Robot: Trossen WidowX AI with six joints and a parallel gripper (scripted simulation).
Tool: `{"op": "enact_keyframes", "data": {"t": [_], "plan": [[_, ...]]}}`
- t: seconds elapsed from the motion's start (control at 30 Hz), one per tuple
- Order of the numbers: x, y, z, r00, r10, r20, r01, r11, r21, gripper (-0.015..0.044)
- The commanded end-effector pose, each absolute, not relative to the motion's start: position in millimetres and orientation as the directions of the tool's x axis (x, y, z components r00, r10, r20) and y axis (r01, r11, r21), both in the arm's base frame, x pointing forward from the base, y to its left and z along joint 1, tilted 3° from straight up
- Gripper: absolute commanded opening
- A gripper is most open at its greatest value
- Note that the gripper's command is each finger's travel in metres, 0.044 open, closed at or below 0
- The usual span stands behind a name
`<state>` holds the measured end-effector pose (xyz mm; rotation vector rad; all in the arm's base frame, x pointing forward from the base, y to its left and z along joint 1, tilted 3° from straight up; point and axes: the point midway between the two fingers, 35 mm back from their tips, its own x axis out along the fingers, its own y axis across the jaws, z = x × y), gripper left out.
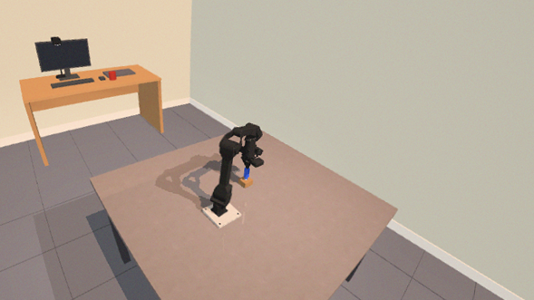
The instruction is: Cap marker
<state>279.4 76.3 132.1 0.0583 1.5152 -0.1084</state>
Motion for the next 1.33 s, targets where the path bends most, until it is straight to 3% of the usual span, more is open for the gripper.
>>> {"op": "enact_keyframes", "data": {"t": [0.0,0.3,0.57,0.73,1.3], "plan": [[278,76,124,0.037,-0.041,-0.998,0.107,0.994,-0.037,0.0000],[280,77,132,0.053,-0.035,-0.998,0.108,0.994,-0.029,0.0000],[278,80,212,0.055,-0.034,-0.998,0.107,0.994,-0.028,0.0000],[277,80,219,0.055,-0.034,-0.998,0.107,0.994,-0.028,0.0000],[277,80,219,0.055,-0.034,-0.998,0.107,0.994,-0.028,0.0440]]}}
